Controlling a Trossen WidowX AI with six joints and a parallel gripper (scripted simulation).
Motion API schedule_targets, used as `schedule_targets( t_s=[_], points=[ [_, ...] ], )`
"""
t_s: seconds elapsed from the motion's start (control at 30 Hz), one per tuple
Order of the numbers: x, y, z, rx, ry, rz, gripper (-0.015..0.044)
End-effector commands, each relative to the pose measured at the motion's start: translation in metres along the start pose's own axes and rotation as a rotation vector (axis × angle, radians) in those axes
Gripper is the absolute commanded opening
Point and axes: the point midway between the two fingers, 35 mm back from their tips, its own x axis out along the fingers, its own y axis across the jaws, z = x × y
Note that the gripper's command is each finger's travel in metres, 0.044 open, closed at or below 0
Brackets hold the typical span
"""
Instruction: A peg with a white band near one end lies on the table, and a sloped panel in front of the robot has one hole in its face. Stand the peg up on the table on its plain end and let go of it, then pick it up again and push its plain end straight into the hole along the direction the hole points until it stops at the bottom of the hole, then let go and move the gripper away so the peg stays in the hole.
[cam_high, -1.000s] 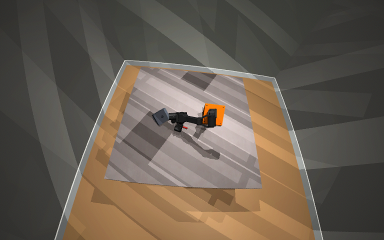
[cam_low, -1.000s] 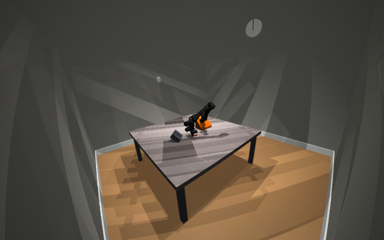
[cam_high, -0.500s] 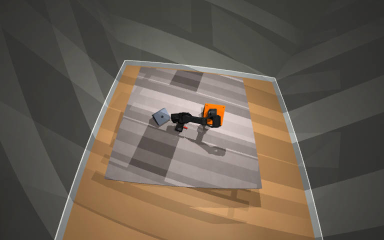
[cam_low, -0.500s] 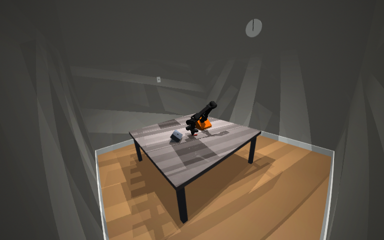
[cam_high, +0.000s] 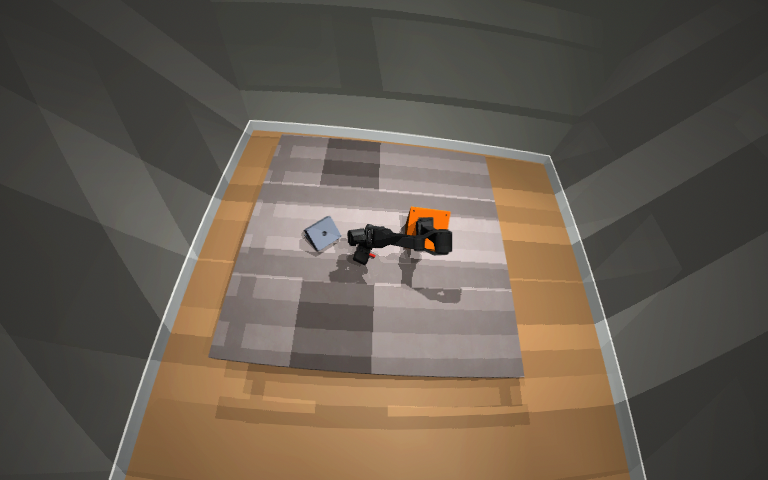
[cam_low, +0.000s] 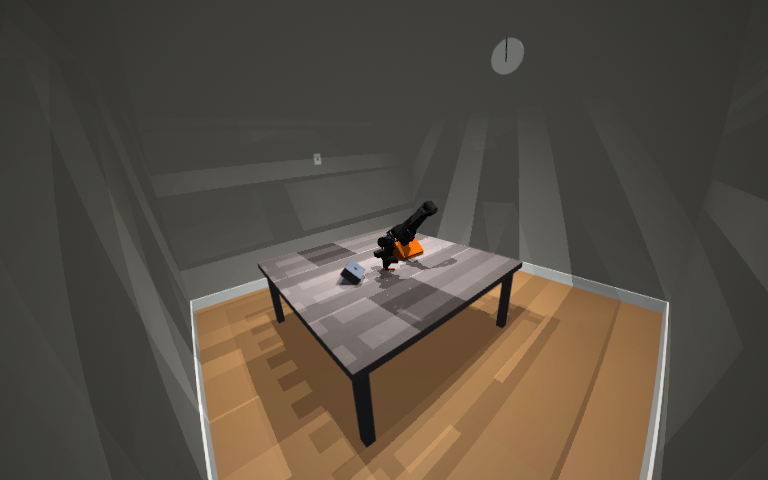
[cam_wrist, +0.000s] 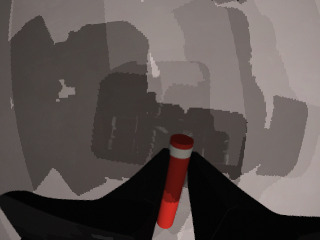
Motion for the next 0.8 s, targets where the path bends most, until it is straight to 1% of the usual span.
schedule_targets(
  t_s=[0.0,0.77],
  points=[
    [-0.003,0.0,-0.002,0.005,-0.039,0.0,0.005],
    [-0.015,0.0,-0.011,0.005,-0.238,-0.001,0.005]
  ],
)
